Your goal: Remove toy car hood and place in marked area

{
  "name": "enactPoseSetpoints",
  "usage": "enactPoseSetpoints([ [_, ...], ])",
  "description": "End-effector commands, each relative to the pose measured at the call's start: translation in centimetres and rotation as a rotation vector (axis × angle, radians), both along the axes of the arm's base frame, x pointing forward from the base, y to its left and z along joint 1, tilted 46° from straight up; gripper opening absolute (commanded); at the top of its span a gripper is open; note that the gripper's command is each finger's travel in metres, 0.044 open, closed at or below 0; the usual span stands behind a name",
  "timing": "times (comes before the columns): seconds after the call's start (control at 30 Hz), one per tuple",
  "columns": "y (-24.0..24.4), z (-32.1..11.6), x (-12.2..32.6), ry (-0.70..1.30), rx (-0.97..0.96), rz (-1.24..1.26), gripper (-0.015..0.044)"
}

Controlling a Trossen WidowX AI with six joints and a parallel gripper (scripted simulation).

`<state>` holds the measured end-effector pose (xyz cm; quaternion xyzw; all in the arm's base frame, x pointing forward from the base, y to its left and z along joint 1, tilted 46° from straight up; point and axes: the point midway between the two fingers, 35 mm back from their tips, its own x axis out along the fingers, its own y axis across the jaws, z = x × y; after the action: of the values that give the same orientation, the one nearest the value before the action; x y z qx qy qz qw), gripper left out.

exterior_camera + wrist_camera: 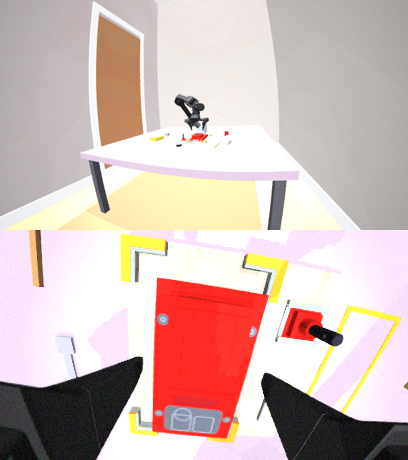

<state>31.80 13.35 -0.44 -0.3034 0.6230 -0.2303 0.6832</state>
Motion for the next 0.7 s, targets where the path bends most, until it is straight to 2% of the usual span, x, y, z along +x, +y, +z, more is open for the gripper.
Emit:
enactPoseSetpoints([
  [0.0,-0.5,-0.3,-0.1,0.008,-0.011,0.004,0.044],
  [0.67,-1.6,-1.4,0.1,0.007,-0.012,0.004,0.044],
])
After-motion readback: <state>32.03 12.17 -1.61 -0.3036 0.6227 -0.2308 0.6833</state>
